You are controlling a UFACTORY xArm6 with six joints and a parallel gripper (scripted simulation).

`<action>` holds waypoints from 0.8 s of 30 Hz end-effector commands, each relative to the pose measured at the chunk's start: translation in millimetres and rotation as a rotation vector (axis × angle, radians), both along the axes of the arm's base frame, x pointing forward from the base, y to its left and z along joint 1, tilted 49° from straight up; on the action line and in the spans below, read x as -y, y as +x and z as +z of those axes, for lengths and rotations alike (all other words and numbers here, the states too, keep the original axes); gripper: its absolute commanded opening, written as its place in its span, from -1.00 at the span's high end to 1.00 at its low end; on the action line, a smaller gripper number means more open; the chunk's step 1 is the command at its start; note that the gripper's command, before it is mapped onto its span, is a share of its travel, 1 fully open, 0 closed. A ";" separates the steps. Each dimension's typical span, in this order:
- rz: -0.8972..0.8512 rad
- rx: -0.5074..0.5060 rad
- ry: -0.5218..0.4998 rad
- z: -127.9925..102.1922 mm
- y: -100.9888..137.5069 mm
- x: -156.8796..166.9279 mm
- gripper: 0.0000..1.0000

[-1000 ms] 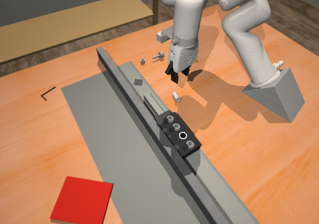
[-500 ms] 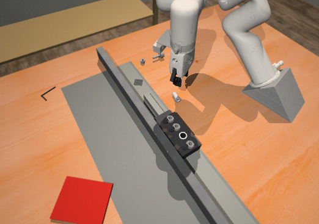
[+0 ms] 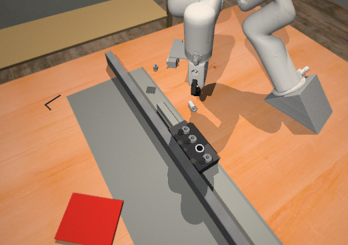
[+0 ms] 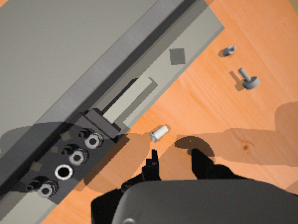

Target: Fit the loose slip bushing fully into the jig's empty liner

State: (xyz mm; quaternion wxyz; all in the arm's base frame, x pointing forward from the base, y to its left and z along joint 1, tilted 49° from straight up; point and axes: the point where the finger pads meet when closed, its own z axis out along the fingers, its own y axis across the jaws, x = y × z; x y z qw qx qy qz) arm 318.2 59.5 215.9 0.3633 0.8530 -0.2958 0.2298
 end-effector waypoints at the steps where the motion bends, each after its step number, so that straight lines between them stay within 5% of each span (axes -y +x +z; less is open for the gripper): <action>1: 0.086 -0.159 -0.051 -1.4 1.1 -0.8 -0.05; 12: 0.110 -0.196 -0.067 -9.7 4.0 -0.3 -0.05; 24: 0.319 -0.561 -0.204 -13.5 5.4 -0.2 -0.05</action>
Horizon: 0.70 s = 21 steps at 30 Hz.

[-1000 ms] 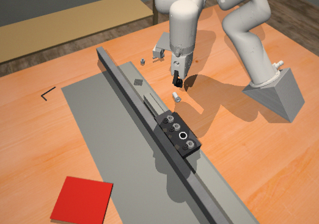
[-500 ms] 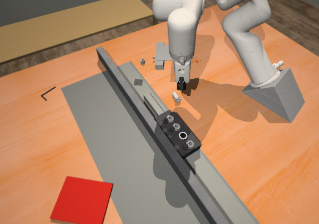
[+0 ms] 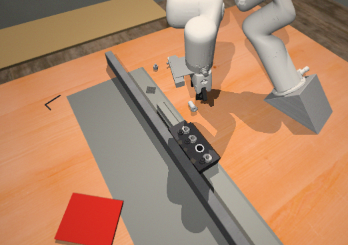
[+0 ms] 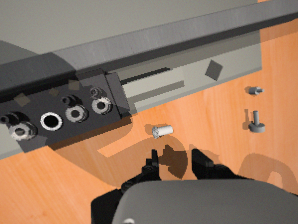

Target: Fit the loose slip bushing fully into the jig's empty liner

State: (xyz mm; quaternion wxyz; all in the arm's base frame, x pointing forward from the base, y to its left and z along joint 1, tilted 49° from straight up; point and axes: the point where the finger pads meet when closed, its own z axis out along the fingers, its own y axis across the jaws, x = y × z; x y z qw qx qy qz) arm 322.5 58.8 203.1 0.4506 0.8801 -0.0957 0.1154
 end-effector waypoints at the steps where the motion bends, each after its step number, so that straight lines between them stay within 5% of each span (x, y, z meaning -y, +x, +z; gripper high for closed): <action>1: 0.082 -0.154 -0.051 -5.0 2.5 -0.6 -0.05; 10: 0.097 -0.178 -0.060 -9.4 4.0 -0.4 -0.05; 21: 0.274 -0.478 -0.175 -12.6 5.1 -0.2 -0.05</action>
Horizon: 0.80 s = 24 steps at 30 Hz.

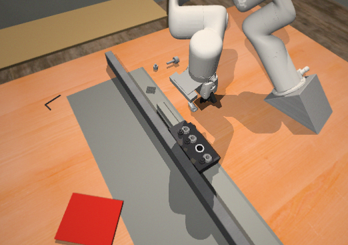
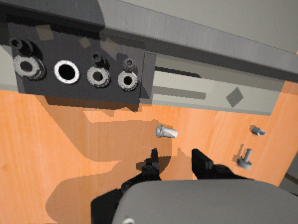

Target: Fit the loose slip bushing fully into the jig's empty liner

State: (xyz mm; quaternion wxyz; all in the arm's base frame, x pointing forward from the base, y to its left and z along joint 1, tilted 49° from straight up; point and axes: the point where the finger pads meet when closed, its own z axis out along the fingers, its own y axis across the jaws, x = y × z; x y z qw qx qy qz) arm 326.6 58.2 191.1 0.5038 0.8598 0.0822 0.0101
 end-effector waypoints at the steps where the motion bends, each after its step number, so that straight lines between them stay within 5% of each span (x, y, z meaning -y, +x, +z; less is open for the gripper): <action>1: 0.087 -0.155 -0.053 -0.9 1.1 -0.8 -0.05; 16: 0.174 -0.303 -0.108 -10.8 4.5 -0.3 -0.05; 24: 0.336 -0.586 -0.216 -13.6 5.6 -0.2 -0.05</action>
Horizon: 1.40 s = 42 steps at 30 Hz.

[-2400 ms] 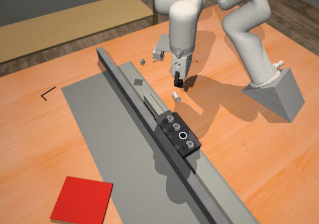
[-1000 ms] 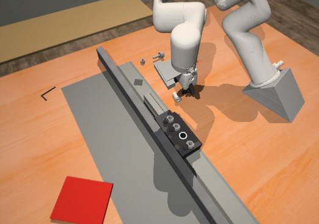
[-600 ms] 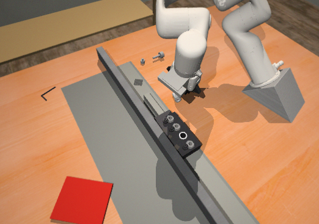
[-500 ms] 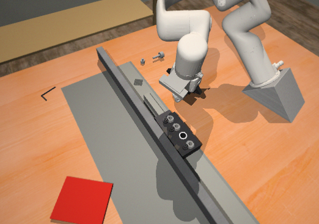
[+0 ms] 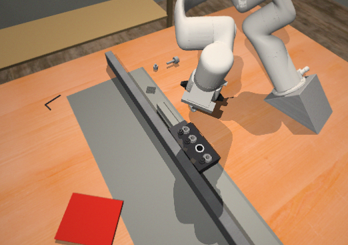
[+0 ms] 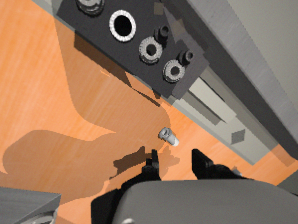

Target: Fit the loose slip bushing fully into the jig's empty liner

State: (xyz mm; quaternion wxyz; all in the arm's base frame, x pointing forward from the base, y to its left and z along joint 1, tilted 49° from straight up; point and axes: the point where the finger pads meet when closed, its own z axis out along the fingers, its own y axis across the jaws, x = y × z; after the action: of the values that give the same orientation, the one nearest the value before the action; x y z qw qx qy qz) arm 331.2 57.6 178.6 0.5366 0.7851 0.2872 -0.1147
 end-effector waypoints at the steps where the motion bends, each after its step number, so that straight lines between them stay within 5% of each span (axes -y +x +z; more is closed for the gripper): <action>1: 0.105 -0.187 -0.066 -1.3 1.2 -0.9 -0.05; 11: 0.121 -0.213 -0.075 -10.0 4.2 -0.4 -0.05; 23: 0.341 -0.591 -0.220 -14.0 5.6 -0.3 -0.05; 42: 0.341 -0.591 -0.220 -30.1 14.7 24.1 -0.05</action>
State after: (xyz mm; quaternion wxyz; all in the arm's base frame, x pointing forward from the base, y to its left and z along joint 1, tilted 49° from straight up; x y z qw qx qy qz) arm 342.7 40.5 150.9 0.5227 0.5961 0.5424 -0.2778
